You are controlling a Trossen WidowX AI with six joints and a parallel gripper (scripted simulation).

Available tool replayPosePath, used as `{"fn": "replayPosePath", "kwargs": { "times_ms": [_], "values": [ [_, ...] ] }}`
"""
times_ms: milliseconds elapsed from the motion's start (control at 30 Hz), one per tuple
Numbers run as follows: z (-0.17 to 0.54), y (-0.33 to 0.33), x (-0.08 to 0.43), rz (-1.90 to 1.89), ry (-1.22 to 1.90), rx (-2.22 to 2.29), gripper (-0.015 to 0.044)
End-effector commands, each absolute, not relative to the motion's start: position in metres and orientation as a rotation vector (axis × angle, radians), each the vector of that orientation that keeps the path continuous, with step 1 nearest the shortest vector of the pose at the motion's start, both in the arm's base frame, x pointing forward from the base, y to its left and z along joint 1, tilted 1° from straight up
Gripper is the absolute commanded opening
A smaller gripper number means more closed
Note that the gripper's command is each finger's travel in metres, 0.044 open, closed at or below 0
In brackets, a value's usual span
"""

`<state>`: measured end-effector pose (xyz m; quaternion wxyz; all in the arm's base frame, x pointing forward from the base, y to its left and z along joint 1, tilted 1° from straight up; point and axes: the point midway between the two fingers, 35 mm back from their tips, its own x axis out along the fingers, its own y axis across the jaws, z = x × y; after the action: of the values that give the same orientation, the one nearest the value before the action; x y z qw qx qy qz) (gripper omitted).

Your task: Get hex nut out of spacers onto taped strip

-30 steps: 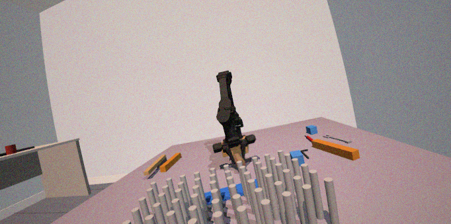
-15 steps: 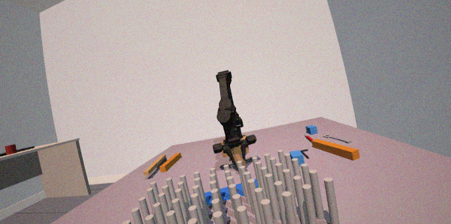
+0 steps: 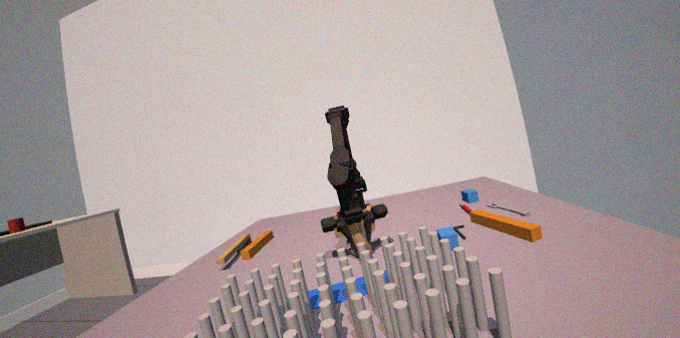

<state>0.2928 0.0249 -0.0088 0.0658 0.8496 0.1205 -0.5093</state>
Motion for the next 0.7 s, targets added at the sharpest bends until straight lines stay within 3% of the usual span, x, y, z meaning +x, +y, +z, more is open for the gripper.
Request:
{"fn": "replayPosePath", "kwargs": {
  "times_ms": [0, 667],
  "values": [
    [-0.006, 0.025, 0.300, -1.519, 0.356, 2.575, 0.0000],
    [-0.005, 0.029, 0.313, -1.517, 0.356, 2.576, 0.0000]
  ]
}}
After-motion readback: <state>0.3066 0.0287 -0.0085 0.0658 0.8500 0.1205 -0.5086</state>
